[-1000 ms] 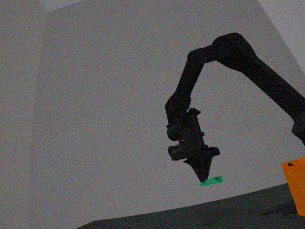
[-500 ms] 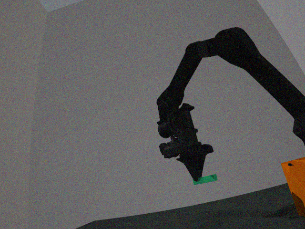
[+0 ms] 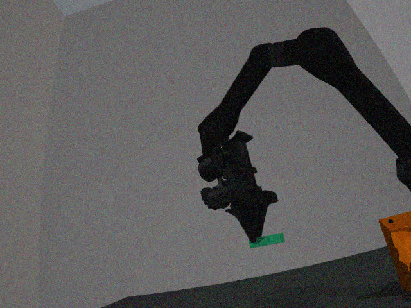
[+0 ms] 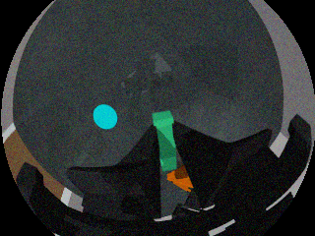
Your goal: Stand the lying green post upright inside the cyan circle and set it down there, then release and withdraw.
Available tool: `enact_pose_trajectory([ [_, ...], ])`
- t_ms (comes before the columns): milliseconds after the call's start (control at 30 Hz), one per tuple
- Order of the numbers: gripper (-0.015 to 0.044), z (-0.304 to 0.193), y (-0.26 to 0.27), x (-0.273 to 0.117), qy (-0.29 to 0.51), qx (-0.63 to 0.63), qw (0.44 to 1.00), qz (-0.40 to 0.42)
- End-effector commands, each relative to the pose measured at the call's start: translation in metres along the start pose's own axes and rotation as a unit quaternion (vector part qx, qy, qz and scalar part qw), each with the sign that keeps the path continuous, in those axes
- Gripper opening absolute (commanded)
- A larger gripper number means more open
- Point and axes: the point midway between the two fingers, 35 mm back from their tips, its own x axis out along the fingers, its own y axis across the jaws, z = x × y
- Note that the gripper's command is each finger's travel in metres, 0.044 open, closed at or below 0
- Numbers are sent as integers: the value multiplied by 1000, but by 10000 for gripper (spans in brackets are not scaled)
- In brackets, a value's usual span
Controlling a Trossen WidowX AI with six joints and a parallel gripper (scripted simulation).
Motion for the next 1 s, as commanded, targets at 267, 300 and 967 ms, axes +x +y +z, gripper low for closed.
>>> enact_pose_trajectory([
  [267, 23, -6, 42, -7, -4, -29, 1000, 3],
  [300, 23, -7, 45, -7, -4, -32, 999, 3],
  [967, 23, -27, 106, -11, -1, -79, 997, 10],
])
